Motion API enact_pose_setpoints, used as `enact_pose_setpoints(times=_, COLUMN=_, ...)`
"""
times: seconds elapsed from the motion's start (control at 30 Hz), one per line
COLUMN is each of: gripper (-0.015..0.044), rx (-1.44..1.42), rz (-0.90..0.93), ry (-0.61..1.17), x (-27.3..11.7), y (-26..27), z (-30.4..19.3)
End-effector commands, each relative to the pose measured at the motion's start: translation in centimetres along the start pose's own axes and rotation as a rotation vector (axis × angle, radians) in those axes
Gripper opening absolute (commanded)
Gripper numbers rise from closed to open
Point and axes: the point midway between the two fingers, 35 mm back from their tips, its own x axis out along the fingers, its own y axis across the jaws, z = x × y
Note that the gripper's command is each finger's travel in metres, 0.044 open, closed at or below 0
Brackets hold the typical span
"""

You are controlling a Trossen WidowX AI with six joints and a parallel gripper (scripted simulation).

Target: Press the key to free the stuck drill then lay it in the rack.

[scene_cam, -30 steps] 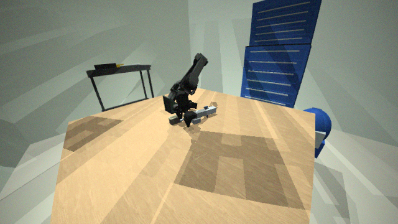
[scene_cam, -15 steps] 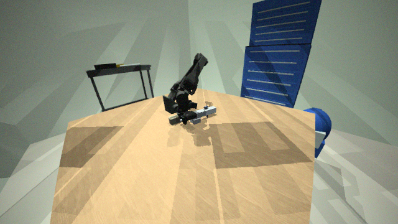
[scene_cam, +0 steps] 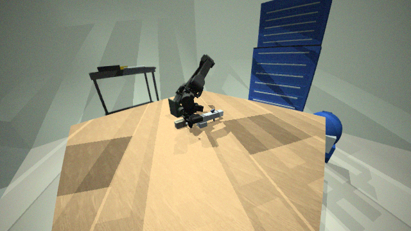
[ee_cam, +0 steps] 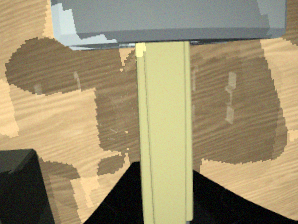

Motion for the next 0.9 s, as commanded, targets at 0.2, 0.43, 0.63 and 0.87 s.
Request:
enact_pose_setpoints(times=0.2, gripper=0.0, rx=-0.003, rz=-0.002, ry=-0.001, x=-0.1, y=0.0, z=-0.6)
enact_pose_setpoints(times=0.43, gripper=0.0, rx=-0.003, rz=-0.002, ry=-0.001, x=-0.1, y=-0.1, z=-1.4)
enact_pose_setpoints(times=0.63, gripper=0.0, rx=-0.004, rz=-0.002, ry=0.0, x=-0.3, y=-0.1, z=-2.4)
enact_pose_setpoints(times=0.87, gripper=0.0, rx=-0.004, rz=-0.002, ry=0.001, x=-0.3, y=-0.1, z=-3.3)
